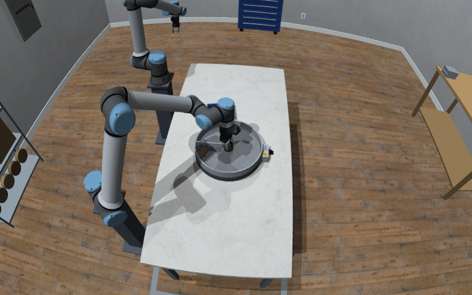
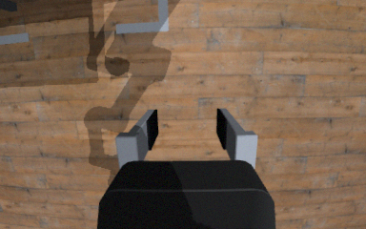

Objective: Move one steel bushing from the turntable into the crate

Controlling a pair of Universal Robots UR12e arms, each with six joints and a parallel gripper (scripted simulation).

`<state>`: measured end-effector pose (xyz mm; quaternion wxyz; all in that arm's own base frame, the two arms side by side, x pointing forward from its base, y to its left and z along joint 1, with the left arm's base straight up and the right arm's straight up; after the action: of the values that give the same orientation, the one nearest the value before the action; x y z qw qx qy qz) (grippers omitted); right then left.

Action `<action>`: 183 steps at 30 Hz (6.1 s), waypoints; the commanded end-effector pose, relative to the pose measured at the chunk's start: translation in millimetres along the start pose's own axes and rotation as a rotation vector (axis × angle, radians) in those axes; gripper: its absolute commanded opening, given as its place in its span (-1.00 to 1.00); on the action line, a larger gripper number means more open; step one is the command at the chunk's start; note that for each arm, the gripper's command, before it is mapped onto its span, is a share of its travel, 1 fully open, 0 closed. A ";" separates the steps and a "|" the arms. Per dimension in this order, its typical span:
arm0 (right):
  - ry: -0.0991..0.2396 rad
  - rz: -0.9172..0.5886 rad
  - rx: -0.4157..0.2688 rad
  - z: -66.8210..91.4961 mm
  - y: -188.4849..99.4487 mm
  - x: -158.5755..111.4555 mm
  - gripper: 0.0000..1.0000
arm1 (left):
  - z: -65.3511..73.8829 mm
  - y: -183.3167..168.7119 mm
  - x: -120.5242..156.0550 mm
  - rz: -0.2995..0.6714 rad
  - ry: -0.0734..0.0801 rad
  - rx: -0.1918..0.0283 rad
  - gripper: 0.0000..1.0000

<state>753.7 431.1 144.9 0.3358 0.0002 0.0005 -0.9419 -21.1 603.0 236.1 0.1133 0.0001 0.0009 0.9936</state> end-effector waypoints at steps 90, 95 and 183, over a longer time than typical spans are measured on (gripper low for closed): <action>0.002 0.000 0.000 56.7 -0.1 -0.5 0.55 | 1.0 -0.6 0.0 0.000 0.000 -0.002 1.00; 0.002 0.000 0.000 56.7 -0.1 -0.5 0.55 | 1.0 -0.6 0.0 0.000 0.000 -0.002 1.00; 0.001 0.825 0.000 56.5 -42.0 56.8 -0.22 | 1.0 -0.6 0.0 0.000 0.000 -0.002 1.00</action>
<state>690.2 427.7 200.3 0.6509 -0.0003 -0.0001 -0.7592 -21.1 603.0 236.1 0.1133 0.0001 0.0009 0.9936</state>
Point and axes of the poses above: on each arm, the point where the finger pads meet when closed, its own z axis back along the fingers, its own x axis across the jaws, y = z × x, the point moved 6 cm from there along z, back along the fingers, and after that the axes turned 15 degrees about -z, right-handed, at the moved point
